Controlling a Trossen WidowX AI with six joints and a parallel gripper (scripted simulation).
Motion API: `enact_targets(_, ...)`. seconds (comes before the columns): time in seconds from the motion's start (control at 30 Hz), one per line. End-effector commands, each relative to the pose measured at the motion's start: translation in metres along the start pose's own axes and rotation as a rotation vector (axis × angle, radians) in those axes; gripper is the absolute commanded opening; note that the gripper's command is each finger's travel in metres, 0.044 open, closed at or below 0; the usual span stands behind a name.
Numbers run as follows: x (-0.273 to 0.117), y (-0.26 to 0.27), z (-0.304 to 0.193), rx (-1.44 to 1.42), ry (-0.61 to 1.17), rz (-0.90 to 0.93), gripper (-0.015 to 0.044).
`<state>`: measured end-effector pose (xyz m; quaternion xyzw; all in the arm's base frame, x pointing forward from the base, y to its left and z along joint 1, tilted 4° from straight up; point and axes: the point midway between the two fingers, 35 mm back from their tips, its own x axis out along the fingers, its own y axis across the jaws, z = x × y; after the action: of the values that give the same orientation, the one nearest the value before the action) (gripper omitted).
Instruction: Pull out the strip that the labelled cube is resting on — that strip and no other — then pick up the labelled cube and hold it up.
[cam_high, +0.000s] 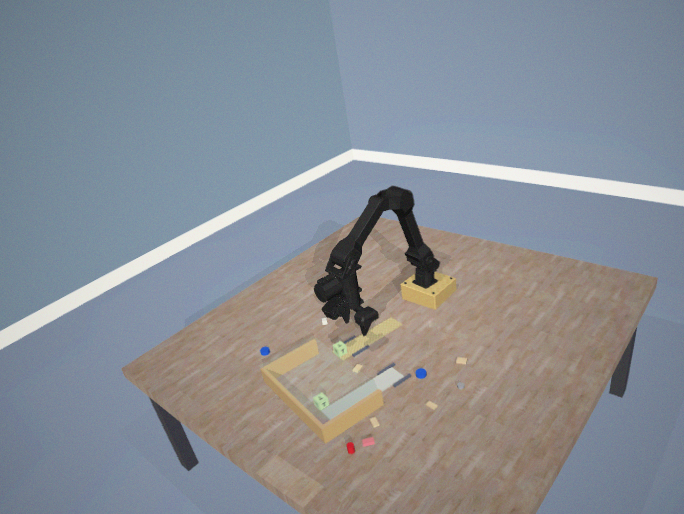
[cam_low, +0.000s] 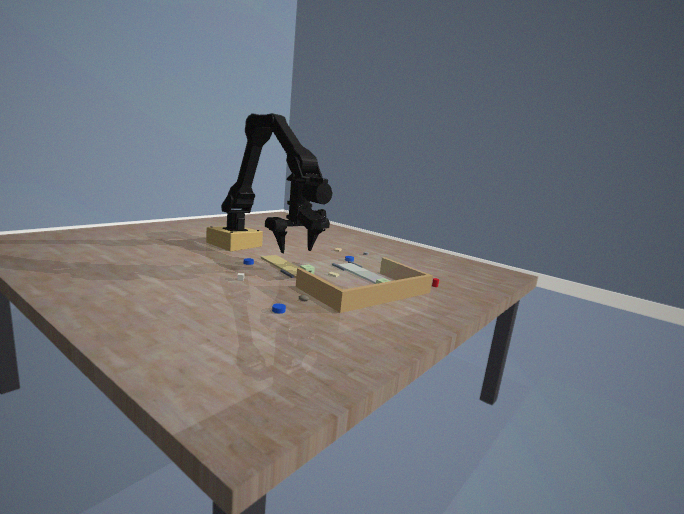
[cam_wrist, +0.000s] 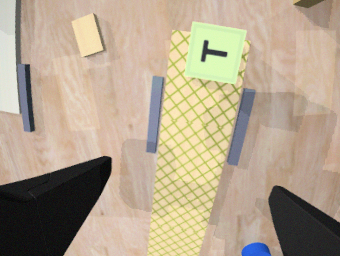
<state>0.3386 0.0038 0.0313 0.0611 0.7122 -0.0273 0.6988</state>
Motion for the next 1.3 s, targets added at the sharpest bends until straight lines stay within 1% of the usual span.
enact_targets(0.0, -0.001, 0.0, 0.015, -0.004, 0.004, -0.001, 0.044)
enact_targets(0.5, -0.006, -0.001, 0.067, -0.004, -0.001, -0.001, 0.044)
enact_targets(0.73, 0.003, -0.001, 0.068, -0.004, -0.001, -0.001, 0.0256)
enact_targets(1.27, 0.029, -0.001, 0.068, -0.004, -0.001, -0.001, 0.025)
